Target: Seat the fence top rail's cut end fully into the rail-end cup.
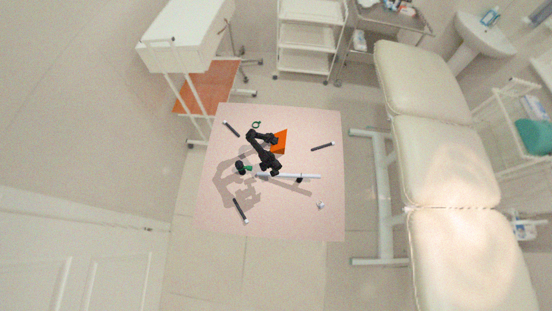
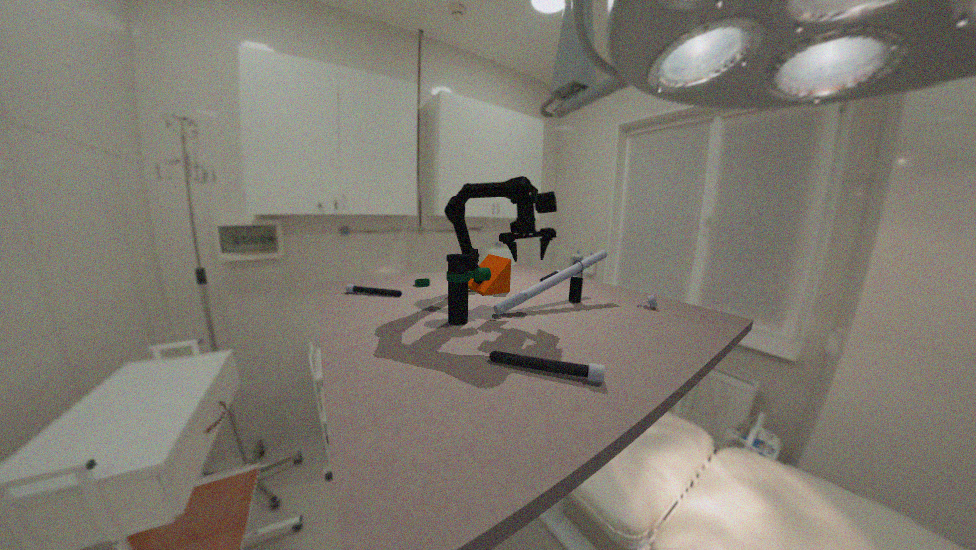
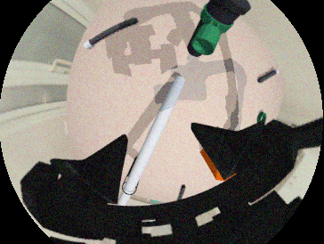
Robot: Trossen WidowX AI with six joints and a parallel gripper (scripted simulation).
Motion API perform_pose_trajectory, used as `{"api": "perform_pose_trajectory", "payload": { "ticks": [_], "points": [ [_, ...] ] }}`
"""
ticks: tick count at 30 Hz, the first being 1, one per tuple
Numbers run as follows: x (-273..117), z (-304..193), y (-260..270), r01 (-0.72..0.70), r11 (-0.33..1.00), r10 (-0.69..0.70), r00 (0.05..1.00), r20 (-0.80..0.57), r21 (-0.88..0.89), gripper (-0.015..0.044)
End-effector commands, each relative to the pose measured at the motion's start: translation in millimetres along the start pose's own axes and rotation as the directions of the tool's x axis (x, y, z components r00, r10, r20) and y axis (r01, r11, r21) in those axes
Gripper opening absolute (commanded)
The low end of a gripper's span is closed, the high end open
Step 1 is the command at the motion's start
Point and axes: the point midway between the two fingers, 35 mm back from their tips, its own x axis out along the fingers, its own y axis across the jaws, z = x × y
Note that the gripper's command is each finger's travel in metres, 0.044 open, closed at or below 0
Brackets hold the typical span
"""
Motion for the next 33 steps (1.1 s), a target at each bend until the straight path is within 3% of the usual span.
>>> {"api": "perform_pose_trajectory", "payload": {
  "ticks": [1,13,20,33],
  "points": [
    [35,-2,-2,0.194,0.82,-0.155,0.981,-0.116,0.538,0.044],
    [35,-2,-2,0.194,0.82,-0.155,0.981,-0.116,0.538,0.044],
    [67,-6,-8,0.193,0.82,-0.155,0.981,-0.115,0.539,0.044],
    [86,-8,-10,0.193,0.82,-0.155,0.981,-0.114,0.539,0.044]
  ]
}}
